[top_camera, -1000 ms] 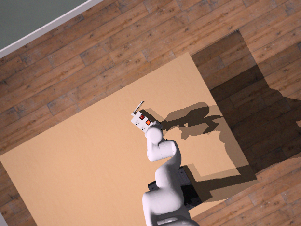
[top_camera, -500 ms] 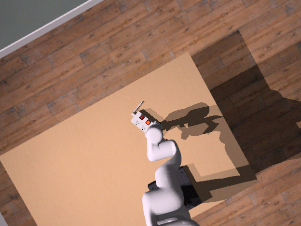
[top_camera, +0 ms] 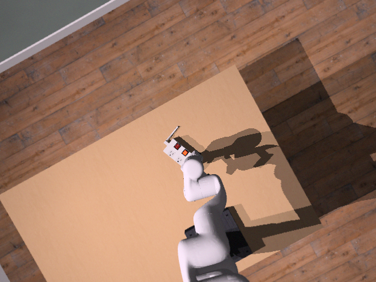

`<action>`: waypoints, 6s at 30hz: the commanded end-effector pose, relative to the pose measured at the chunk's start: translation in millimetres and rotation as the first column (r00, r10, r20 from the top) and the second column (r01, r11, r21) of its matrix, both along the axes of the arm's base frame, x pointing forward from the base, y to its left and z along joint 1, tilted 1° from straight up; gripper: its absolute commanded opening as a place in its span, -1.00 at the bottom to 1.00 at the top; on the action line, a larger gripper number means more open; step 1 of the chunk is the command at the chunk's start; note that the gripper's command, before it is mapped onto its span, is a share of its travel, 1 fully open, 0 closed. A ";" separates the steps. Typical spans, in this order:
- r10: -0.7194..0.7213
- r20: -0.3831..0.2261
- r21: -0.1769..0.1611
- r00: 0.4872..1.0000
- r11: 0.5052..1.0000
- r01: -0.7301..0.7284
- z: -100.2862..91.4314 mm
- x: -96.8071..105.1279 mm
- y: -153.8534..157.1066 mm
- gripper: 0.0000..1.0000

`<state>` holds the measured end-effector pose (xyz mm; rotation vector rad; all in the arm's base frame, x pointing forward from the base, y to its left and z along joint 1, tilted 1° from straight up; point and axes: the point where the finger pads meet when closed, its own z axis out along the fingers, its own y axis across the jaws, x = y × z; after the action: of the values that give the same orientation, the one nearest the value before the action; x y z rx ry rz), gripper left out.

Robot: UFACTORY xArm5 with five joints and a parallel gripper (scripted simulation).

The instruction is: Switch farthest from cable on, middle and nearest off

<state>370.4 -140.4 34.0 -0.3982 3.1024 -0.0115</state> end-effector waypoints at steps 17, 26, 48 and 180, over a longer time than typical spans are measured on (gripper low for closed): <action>0.000 0.003 -0.001 1.000 1.000 0.000 1.0 1.2 -0.4 -1.00; 0.000 0.003 -0.001 1.000 1.000 0.000 1.0 1.2 -0.4 -1.00; 0.000 0.003 -0.001 1.000 1.000 0.000 1.0 1.2 -0.4 -1.00; 0.000 0.003 -0.001 1.000 1.000 0.000 30.6 0.5 -0.5 -1.00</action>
<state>369.9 -140.6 62.4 -0.3981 3.1018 -0.0120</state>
